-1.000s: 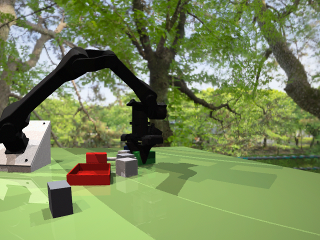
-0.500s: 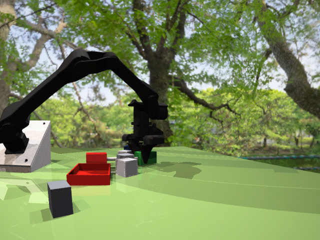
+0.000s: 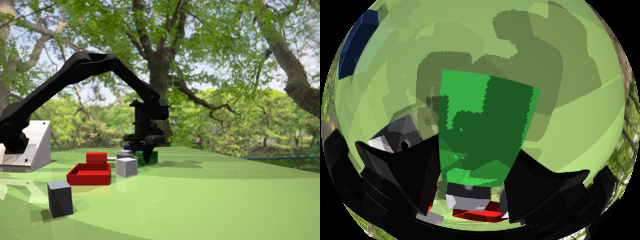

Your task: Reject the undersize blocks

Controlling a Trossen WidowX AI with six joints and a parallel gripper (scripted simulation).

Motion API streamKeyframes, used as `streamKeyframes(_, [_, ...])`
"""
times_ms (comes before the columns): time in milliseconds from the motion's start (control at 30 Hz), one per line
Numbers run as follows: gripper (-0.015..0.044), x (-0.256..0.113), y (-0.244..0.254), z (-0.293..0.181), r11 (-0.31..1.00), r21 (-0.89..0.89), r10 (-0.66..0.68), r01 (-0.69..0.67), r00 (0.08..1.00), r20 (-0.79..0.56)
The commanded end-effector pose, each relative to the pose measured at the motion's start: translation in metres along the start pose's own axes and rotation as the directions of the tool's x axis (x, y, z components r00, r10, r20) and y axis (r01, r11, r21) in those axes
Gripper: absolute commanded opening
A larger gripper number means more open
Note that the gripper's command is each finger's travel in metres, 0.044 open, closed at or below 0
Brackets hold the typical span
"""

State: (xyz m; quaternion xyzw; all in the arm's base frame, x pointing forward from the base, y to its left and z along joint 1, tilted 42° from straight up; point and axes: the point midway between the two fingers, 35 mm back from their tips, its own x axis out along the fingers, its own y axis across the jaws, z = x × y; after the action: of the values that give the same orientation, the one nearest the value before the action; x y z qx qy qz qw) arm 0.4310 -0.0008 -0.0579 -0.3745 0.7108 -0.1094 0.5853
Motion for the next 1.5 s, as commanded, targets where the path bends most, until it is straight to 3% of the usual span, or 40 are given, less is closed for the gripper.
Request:
streamKeyframes(0, [0.0000, -0.003, -0.001, 0.003, 1.000, 0.004, -0.005, 0.005, 1.000, 0.009])
streamKeyframes(1467, [0.0000, -0.004, -0.001, 0.017, 1.000, 0.005, -0.005, 0.004, 1.000, 0.010])
